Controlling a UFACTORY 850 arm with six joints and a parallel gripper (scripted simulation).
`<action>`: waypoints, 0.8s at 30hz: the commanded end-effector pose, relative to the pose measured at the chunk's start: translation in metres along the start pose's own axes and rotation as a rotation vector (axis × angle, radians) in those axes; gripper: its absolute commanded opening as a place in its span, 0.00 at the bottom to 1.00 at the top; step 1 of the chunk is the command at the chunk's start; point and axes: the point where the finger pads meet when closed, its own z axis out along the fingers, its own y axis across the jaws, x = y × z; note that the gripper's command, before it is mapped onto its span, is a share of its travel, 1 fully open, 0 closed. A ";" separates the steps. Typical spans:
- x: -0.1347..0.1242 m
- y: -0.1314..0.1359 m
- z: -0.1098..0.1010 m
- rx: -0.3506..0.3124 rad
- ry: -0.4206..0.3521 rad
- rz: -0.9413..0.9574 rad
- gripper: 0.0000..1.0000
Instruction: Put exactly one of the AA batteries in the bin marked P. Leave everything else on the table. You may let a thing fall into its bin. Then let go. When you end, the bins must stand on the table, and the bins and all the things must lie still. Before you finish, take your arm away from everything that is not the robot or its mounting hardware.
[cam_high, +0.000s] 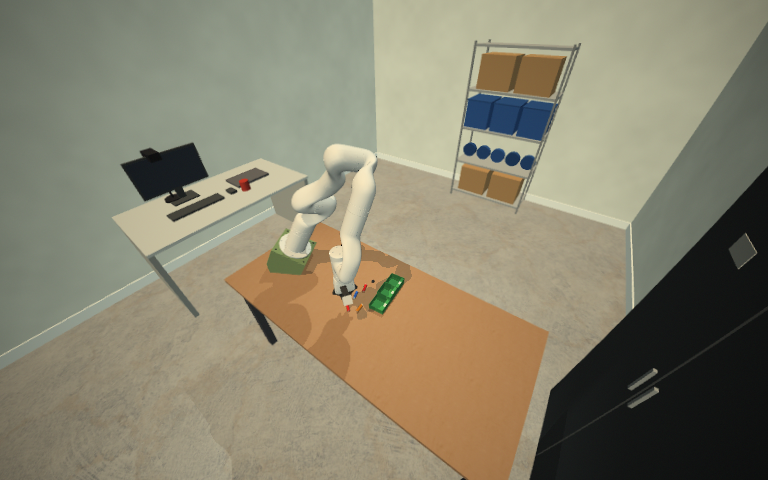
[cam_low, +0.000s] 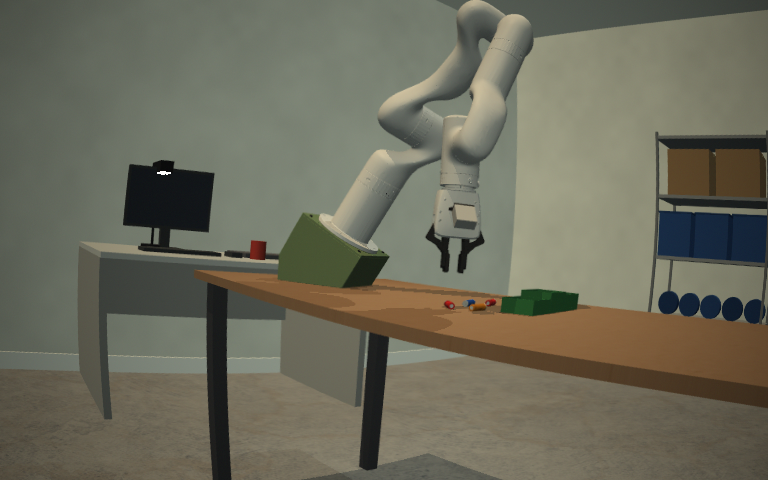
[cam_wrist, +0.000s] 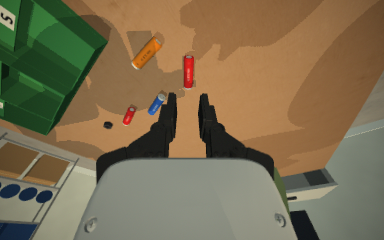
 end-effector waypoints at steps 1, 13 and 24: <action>0.001 0.000 0.000 0.000 0.001 0.000 0.28; 0.001 0.001 0.000 0.000 0.001 0.000 0.28; 0.001 0.001 0.024 0.000 0.001 0.000 0.28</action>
